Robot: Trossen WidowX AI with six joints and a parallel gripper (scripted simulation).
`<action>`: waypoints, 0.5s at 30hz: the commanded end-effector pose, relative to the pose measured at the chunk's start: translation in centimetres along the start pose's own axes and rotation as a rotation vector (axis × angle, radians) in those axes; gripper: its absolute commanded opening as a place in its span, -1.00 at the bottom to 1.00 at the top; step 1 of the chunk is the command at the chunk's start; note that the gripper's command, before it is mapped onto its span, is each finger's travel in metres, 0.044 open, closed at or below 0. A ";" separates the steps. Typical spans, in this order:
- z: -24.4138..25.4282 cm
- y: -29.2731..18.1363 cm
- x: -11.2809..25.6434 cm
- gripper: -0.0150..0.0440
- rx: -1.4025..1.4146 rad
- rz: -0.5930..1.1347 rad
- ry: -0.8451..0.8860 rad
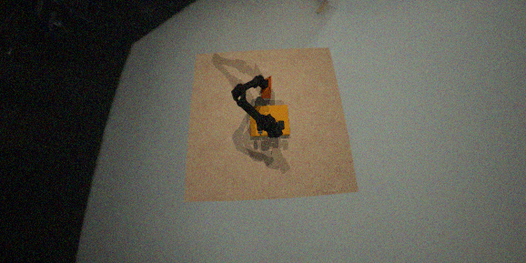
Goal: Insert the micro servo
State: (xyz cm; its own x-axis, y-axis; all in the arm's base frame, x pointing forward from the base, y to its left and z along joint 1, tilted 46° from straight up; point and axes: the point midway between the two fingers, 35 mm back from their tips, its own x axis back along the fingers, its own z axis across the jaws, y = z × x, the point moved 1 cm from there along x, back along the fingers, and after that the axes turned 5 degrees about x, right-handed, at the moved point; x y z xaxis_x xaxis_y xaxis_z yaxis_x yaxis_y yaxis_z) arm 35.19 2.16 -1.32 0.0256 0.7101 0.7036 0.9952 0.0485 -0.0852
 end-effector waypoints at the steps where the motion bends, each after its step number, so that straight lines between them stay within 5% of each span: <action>1: 0.1 0.0 0.0 -0.49 0.006 -0.005 -0.004; 15: 0.0 0.0 -0.8 -0.49 0.006 -0.005 -0.004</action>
State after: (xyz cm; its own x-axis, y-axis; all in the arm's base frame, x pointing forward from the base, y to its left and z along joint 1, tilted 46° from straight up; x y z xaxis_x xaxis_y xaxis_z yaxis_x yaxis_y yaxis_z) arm 35.23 1.78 -1.75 0.0225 0.7098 0.7040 0.9953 0.0508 -0.0830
